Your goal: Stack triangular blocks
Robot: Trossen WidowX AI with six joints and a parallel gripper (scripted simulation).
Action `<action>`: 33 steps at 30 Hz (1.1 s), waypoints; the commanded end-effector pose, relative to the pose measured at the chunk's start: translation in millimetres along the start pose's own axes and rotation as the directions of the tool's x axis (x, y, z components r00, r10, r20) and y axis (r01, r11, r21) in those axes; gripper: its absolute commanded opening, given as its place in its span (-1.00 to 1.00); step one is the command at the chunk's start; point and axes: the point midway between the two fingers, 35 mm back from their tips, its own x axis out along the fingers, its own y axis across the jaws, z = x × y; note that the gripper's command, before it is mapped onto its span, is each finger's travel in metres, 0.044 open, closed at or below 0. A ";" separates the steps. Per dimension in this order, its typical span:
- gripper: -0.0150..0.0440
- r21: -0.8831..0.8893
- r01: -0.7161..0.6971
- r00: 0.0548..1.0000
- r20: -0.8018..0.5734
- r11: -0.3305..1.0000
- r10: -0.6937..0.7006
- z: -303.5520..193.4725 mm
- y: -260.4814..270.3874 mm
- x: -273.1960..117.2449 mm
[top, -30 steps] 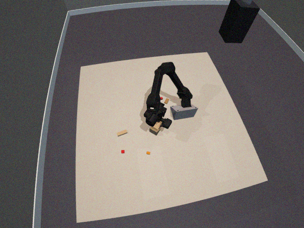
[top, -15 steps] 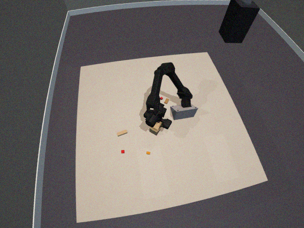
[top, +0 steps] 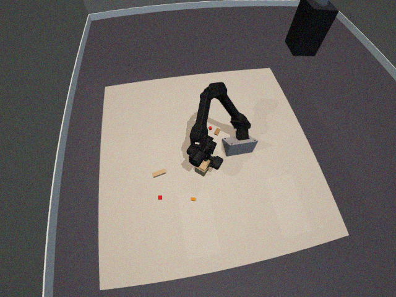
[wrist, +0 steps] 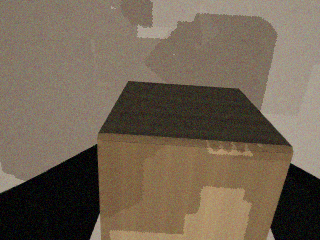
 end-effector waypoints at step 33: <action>-0.49 -0.010 -0.003 1.000 0.007 1.000 0.003 -3.2 -0.5 12.8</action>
